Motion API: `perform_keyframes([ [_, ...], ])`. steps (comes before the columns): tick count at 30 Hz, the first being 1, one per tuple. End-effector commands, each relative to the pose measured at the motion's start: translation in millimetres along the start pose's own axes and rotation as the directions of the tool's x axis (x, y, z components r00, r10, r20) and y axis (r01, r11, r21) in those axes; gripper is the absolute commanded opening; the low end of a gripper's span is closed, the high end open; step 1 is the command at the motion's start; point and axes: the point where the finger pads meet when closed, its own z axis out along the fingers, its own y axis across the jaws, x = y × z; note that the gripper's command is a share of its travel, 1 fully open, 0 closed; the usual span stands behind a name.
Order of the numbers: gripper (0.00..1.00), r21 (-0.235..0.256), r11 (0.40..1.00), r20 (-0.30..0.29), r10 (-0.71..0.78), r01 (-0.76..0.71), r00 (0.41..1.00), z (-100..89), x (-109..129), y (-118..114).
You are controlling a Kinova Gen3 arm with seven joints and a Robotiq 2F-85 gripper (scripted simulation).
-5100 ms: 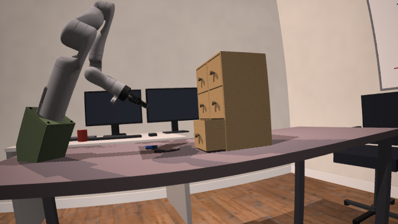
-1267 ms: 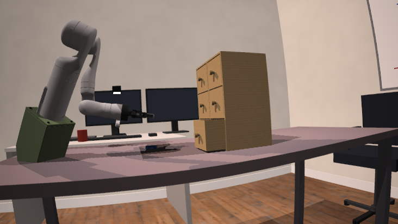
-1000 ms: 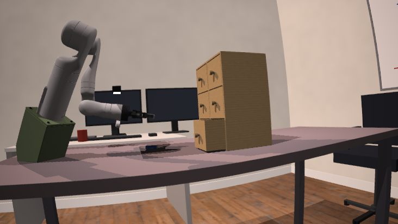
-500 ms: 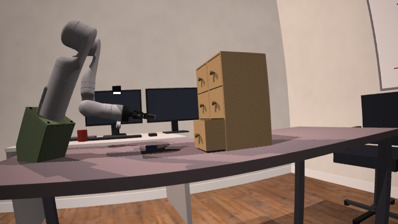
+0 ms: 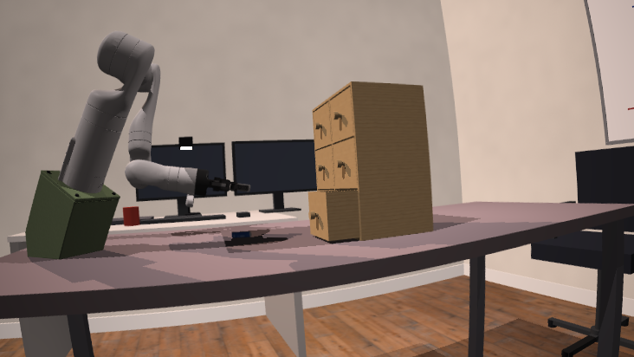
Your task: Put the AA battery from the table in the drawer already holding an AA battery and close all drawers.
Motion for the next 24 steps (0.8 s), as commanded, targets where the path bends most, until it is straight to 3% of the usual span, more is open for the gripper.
perform_keyframes([
  [1,0.0,0.001,1.0,0.001,-0.007,0.007,1.0,0.5,0,-3],
  [24,0.0,0.001,1.0,0.001,-0.007,0.007,1.0,9.9,8,-46],
])
